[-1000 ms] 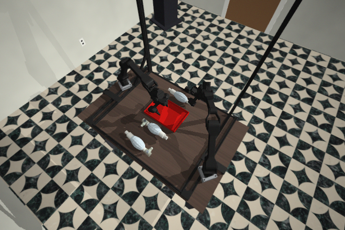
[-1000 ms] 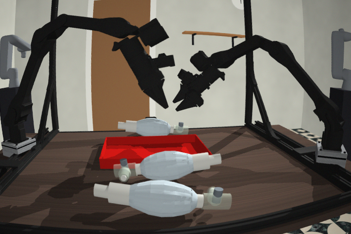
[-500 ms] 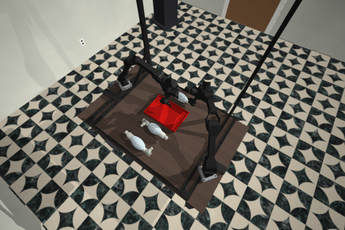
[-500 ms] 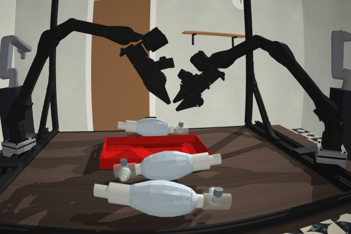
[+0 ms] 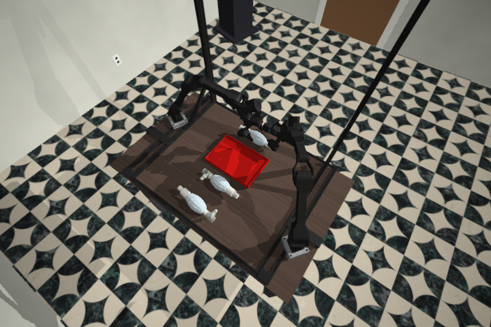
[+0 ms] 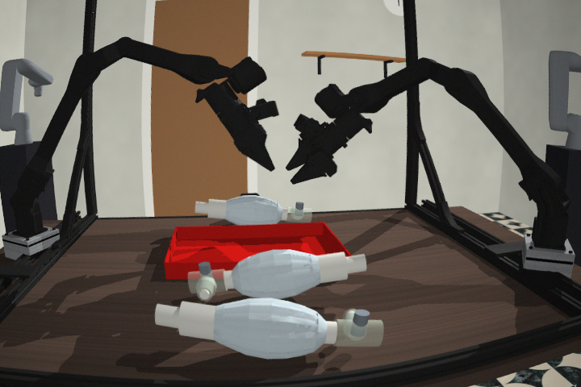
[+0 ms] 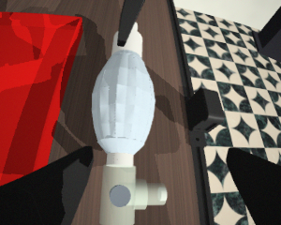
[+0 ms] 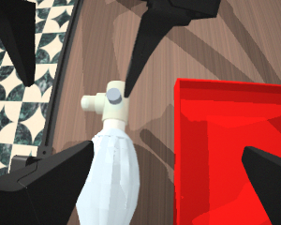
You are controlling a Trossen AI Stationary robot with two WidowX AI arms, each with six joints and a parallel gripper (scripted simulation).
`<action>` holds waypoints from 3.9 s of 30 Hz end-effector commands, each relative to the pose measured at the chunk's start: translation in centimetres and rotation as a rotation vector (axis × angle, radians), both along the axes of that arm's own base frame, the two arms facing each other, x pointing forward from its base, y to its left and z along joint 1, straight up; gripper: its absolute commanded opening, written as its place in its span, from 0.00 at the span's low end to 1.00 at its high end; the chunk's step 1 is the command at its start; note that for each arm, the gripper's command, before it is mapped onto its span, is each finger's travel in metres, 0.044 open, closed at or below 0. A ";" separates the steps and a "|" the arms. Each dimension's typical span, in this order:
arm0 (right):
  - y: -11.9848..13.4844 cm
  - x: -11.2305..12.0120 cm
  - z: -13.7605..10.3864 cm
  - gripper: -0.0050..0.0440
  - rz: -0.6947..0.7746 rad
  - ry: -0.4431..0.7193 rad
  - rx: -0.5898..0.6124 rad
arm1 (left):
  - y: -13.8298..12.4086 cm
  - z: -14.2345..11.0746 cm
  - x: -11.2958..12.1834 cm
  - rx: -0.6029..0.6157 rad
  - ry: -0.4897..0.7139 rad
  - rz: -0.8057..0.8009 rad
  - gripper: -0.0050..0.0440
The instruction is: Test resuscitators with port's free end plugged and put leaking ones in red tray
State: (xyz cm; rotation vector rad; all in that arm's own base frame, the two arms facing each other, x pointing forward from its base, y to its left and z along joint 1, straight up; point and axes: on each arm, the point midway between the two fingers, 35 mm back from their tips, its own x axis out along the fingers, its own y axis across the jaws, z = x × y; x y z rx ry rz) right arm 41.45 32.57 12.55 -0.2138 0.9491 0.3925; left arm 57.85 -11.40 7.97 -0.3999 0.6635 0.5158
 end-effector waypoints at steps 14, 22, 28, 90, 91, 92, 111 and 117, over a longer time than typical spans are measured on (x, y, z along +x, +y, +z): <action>4.5 -3.7 -2.0 1.00 0.000 -0.004 0.008 | 0.0 -0.4 0.2 0.051 0.255 0.005 0.94; 4.5 -3.7 -2.0 1.00 0.000 -0.004 0.008 | 0.0 -0.4 0.2 0.051 0.255 0.005 0.94; 4.5 -3.6 -1.9 1.00 0.003 -0.006 0.012 | -0.1 -0.4 0.2 0.051 0.254 0.006 0.94; 4.5 -3.7 -8.0 1.00 0.003 -0.004 0.010 | 0.0 -5.4 0.2 0.052 0.255 0.006 0.94; 4.5 -3.7 -8.0 1.00 0.003 -0.004 0.010 | 0.0 -5.4 0.2 0.052 0.255 0.006 0.94; 4.5 -3.7 -8.0 1.00 0.003 -0.004 0.010 | 0.0 -5.4 0.2 0.052 0.255 0.006 0.94; 4.5 -3.7 -8.0 1.00 0.002 -0.010 0.015 | 0.0 -5.4 0.3 0.050 0.255 0.005 0.94; 4.5 -3.6 -8.0 1.00 0.002 -0.011 0.016 | -0.1 -5.4 0.2 0.051 0.255 0.007 0.94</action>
